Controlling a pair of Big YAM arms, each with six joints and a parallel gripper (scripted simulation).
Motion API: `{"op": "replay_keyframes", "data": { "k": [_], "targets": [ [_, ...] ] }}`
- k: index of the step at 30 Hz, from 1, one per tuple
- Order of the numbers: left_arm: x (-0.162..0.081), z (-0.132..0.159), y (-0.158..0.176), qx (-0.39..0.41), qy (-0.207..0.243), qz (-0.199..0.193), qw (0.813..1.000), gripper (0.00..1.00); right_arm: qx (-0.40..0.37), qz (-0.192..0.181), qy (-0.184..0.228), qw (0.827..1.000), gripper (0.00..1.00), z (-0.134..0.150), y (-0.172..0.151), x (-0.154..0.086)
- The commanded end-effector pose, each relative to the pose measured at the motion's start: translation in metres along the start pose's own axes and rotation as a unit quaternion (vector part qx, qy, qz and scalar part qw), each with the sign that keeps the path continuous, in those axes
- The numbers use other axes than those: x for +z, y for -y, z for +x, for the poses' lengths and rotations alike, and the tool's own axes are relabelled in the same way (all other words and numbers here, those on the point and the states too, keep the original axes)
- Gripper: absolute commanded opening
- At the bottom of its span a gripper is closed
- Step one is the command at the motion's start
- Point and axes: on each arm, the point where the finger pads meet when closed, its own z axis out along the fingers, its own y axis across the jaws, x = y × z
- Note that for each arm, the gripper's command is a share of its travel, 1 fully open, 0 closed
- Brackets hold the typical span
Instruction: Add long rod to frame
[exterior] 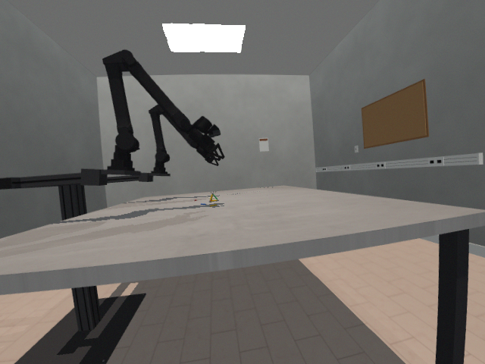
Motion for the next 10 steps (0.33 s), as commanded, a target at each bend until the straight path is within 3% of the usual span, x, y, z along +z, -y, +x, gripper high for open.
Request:
{"op": "replay_keyframes", "data": {
  "k": [1,10],
  "targets": [
    [0.0016,-0.0143,0.0009,-0.001,0.011,0.001,1.0,0.13,0.011,0.006,0.006,1.0,1.0,-0.018,0.0094,0.0026],
    [0.0016,-0.0143,0.0009,-0.001,0.011,0.001,1.0,0.13,0.008,0.003,0.006,1.0,1.0,-0.0181,0.005,0.0026]
  ]
}}
